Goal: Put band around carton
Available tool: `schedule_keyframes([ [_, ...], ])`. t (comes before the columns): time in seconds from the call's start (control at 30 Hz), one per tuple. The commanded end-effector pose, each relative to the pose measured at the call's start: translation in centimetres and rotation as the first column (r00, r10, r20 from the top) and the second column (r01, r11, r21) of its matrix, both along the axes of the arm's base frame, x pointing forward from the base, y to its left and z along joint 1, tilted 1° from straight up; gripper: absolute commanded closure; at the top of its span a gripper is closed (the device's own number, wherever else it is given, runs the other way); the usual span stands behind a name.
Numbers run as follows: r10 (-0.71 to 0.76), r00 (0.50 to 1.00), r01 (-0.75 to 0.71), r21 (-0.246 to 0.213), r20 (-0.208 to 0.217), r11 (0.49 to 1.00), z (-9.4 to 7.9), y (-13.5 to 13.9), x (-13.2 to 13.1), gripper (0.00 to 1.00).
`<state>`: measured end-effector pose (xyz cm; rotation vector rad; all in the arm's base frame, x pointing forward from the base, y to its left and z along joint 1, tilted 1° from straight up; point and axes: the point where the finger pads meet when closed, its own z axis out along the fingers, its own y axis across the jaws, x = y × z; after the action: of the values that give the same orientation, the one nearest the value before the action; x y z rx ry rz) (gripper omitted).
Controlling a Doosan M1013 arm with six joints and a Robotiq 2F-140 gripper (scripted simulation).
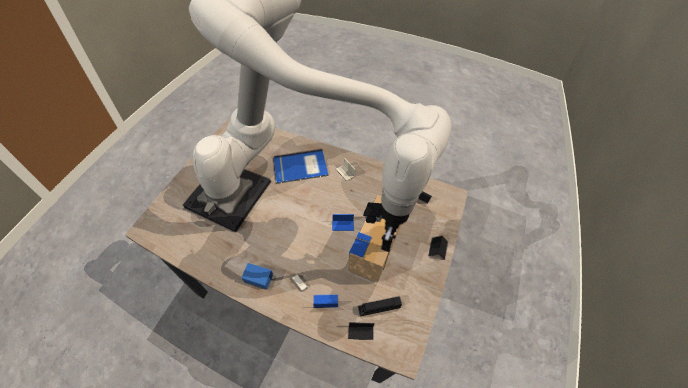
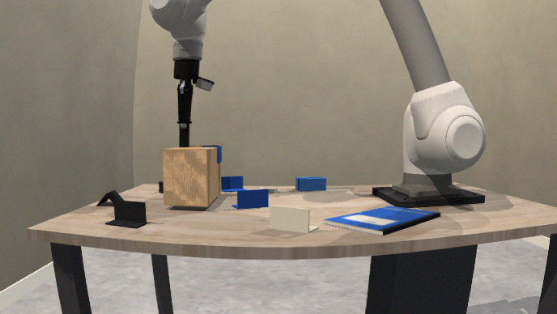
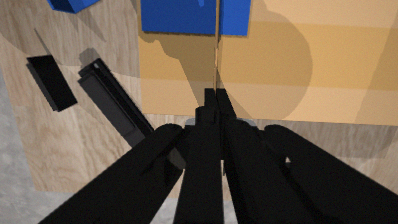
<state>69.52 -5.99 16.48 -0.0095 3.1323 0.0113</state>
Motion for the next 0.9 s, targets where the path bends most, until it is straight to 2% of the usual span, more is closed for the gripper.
schedule_keyframes([
  [0.0,0.000,1.000,0.000,0.000,0.002,1.000,0.2,0.0,0.0,0.90],
  [0.87,0.000,1.000,0.000,0.000,0.002,1.000,0.2,-1.4,0.0,0.90],
])
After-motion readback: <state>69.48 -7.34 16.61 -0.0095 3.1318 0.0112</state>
